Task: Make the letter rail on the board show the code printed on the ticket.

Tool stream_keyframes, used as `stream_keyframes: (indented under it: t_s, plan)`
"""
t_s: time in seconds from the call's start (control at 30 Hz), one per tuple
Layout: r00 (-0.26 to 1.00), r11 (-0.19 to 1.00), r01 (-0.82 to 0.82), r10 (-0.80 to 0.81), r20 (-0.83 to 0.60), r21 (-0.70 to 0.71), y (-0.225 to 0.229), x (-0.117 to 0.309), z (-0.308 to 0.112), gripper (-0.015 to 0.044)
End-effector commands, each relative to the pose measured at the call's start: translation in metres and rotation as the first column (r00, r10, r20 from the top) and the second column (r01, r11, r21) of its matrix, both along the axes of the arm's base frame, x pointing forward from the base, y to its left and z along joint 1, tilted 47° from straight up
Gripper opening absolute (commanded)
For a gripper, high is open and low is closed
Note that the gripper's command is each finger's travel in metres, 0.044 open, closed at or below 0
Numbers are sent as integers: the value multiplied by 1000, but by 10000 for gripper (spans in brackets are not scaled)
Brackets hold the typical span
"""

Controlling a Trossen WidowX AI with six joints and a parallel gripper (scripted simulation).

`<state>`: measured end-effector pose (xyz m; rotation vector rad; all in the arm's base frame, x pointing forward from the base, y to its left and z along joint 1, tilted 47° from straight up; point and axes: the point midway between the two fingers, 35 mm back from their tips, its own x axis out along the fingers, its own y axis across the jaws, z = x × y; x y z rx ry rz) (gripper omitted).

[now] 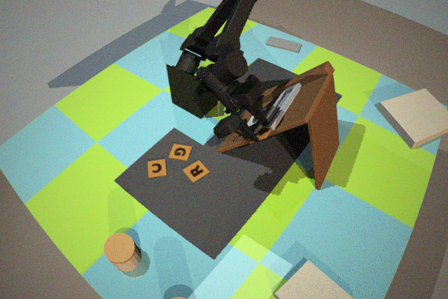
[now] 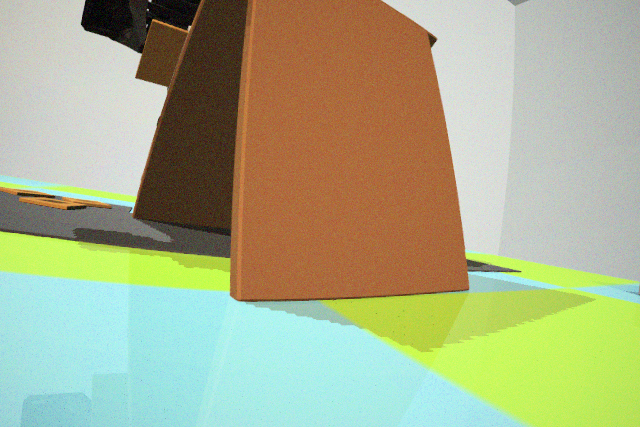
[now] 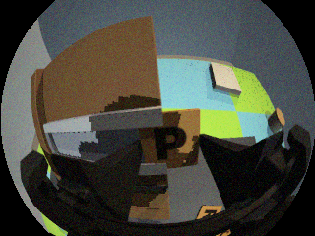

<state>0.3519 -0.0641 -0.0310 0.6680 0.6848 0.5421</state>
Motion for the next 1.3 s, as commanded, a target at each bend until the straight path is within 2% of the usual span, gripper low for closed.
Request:
stream_keyframes:
  t_s: [0.0, 1.27]
  plan:
    - [1000, 1000, 3, -3, -8, 2, 3, -3, 0, 0]
    - [1000, 1000, 3, -3, -9, 3, 15, -7, 14, 0]
